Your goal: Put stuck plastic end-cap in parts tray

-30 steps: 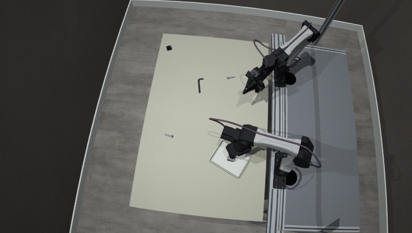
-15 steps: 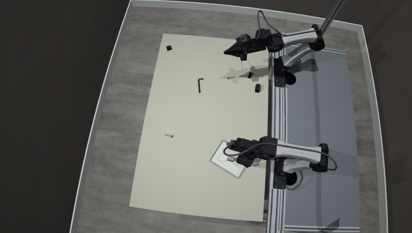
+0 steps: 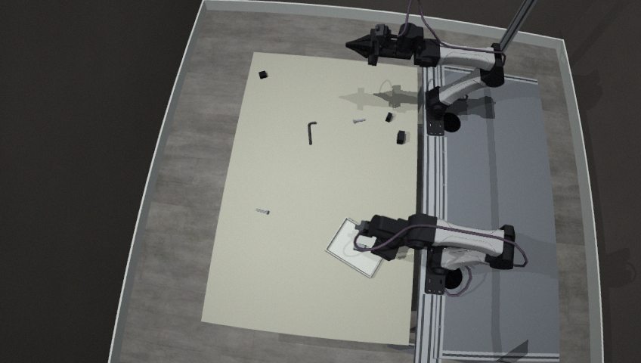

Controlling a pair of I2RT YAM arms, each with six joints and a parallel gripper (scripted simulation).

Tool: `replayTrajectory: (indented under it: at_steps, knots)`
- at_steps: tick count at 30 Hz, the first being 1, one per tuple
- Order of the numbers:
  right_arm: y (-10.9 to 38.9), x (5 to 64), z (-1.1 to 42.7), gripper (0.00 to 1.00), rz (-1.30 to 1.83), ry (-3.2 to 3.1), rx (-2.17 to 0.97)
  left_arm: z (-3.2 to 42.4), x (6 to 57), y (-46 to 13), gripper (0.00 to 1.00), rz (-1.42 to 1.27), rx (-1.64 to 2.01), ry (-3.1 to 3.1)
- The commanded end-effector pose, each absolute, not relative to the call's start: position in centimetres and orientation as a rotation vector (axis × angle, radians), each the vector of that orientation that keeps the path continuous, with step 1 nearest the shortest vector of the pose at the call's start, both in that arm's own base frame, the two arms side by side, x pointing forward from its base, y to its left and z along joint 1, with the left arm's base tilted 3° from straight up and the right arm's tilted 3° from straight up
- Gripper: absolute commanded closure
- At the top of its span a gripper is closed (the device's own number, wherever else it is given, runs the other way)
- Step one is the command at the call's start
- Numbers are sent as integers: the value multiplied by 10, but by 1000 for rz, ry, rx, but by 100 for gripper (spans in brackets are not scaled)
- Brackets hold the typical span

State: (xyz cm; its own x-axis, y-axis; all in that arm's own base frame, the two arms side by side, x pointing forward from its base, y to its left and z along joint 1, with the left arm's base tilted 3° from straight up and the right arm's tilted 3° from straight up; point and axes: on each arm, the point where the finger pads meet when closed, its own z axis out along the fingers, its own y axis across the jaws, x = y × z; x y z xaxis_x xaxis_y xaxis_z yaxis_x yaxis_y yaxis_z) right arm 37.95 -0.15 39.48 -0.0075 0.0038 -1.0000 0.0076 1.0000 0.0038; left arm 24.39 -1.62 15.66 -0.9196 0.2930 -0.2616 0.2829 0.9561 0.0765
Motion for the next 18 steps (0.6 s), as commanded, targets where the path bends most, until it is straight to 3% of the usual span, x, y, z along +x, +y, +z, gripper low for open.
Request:
replayTrajectory:
  at_steps: [1,18]
  knots:
    - [-2,379,411,100,-9,1553,5,161,257,-12,40,70,365,2783]
    - [1,378,405,100,-1,1563,-2,161,256,-12,40,70,365,2783]
